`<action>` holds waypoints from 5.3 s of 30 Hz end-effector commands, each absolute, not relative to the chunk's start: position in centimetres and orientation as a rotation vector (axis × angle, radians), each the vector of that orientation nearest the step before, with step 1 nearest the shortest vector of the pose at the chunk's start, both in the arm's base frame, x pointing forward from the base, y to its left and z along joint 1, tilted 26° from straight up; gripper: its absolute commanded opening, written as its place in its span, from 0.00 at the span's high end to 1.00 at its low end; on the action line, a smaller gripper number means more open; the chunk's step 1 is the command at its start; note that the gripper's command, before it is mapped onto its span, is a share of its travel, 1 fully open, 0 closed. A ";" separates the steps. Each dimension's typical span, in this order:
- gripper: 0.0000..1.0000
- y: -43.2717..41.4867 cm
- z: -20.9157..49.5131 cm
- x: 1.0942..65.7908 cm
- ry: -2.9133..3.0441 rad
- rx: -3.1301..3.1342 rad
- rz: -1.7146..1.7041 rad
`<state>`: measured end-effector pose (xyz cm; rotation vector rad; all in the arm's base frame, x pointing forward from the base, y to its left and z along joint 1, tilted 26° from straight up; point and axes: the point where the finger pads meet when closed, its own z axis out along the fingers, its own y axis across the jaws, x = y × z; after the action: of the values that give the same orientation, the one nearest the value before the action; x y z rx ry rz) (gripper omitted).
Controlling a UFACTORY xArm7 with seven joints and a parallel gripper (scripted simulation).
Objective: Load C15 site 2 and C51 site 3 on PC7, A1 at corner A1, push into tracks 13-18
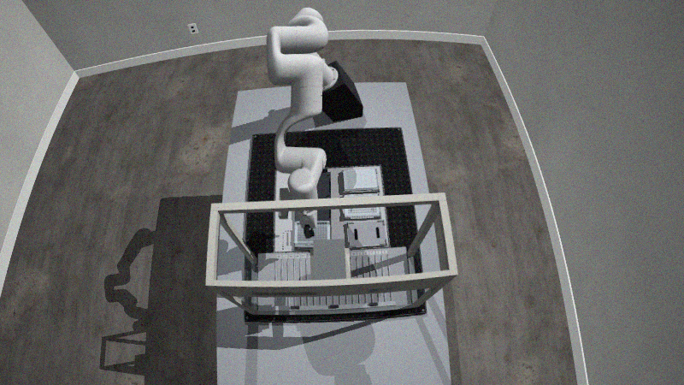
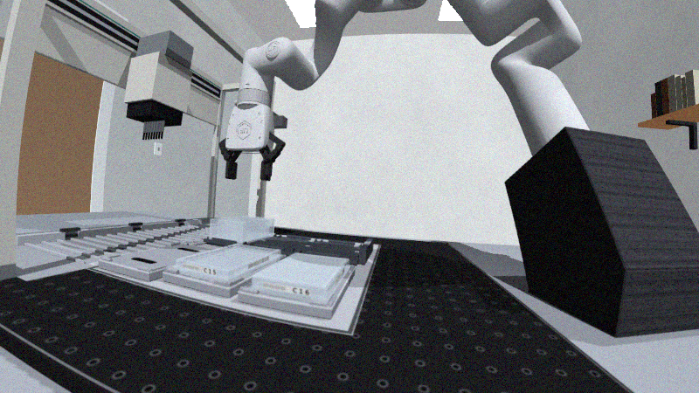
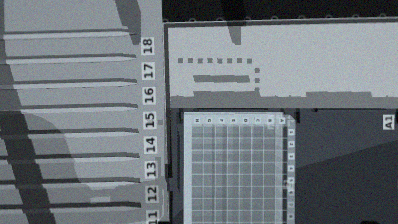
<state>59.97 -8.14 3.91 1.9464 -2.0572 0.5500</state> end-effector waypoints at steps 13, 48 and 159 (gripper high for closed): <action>0.00 -7.0 6.1 60.0 -2.058 1.950 0.555; 0.00 -0.3 1.0 55.6 -2.037 1.969 0.550; 0.00 4.4 -13.8 50.7 -2.037 1.969 0.549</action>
<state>50.56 4.28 -13.90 1.9654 -2.0352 0.5462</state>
